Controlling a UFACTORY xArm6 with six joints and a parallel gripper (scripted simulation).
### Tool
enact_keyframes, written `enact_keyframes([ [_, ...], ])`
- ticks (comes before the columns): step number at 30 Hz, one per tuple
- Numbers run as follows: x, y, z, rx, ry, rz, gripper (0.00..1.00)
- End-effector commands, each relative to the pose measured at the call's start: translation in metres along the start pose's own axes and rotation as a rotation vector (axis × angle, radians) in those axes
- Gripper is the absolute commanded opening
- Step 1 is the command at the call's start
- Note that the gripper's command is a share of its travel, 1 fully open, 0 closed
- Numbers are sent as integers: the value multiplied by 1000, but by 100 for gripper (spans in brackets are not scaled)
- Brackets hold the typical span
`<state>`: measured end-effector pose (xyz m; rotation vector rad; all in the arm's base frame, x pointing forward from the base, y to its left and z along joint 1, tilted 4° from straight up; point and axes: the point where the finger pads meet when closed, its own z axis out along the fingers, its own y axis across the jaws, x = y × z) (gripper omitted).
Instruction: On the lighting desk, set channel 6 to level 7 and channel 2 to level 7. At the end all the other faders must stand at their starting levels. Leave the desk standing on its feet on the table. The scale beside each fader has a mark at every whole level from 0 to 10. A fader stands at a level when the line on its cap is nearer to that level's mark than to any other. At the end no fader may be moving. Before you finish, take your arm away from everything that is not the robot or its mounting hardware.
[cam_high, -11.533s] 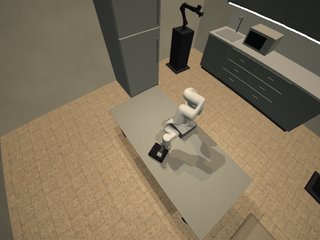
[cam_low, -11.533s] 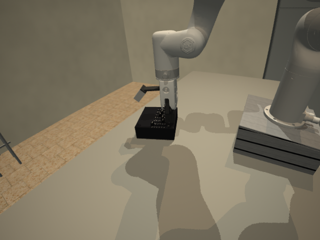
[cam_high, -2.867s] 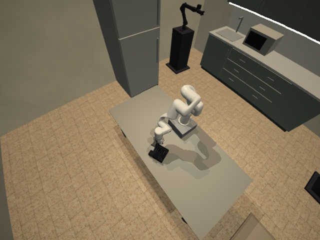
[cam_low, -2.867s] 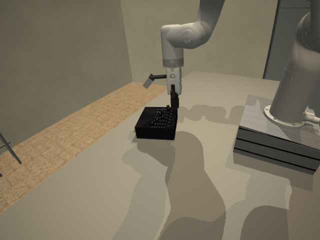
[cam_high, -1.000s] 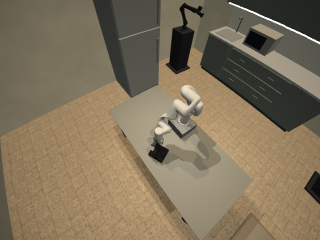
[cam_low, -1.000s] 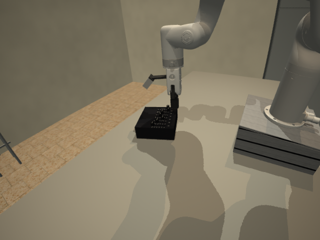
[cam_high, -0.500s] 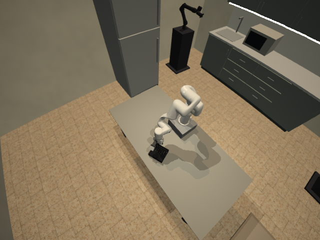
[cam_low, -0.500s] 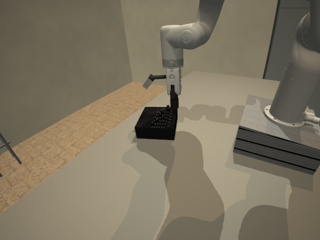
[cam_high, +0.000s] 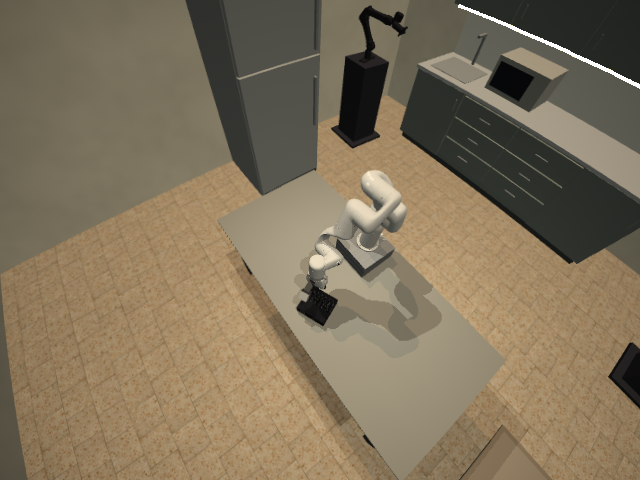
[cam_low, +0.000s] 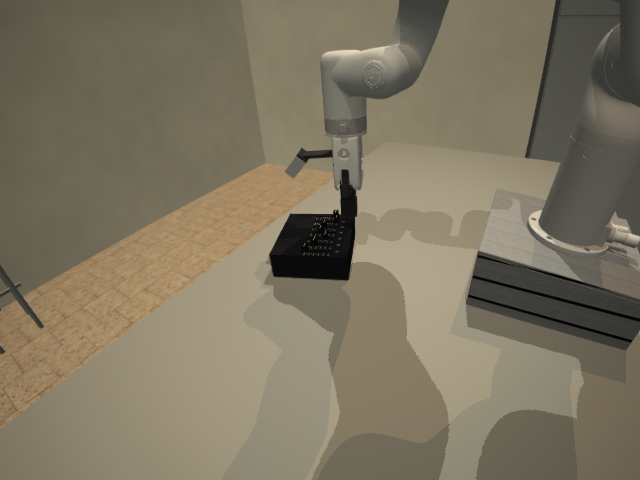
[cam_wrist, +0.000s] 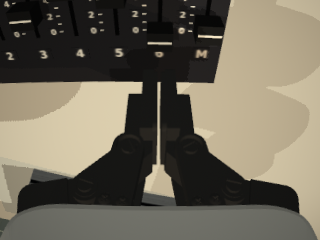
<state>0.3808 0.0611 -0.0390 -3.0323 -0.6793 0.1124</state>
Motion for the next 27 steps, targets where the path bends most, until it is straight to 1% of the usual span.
enact_keyframes([
  [1, 1, 0, -1, -1, 4, 0, 0],
  [20, 1, 0, 0, -1, 4, 0, 0],
  [27, 1, 0, 5, -1, 4, 0, 0],
])
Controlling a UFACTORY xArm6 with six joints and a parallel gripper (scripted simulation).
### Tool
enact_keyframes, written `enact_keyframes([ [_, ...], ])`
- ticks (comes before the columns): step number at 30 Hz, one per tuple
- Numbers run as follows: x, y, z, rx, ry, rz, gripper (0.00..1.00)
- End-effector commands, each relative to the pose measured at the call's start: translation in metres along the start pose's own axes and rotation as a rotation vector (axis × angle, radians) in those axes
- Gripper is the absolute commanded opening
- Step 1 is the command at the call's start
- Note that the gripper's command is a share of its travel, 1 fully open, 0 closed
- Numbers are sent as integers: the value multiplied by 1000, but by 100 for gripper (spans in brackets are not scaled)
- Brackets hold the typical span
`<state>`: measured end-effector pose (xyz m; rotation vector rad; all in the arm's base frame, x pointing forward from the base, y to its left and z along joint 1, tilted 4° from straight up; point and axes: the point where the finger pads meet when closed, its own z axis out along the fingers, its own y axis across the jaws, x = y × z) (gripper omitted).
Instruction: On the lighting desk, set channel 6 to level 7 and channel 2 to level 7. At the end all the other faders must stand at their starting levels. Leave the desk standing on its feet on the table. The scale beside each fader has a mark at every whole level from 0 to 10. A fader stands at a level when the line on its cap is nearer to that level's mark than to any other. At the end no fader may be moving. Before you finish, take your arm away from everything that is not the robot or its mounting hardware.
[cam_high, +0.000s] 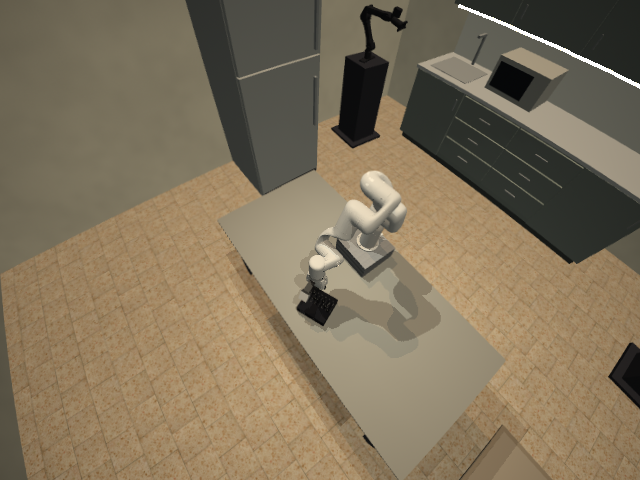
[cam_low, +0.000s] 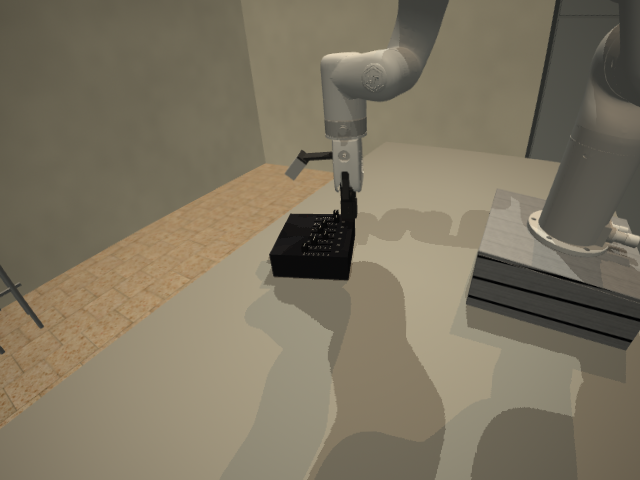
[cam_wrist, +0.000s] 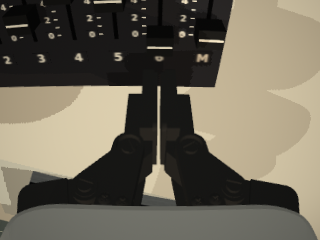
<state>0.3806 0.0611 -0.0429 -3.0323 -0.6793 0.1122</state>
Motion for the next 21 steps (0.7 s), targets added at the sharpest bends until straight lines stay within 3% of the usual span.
enact_keyframes([
  [1, 1, 0, 2, -1, 4, 0, 0],
  [21, 1, 0, 7, -1, 4, 0, 0],
])
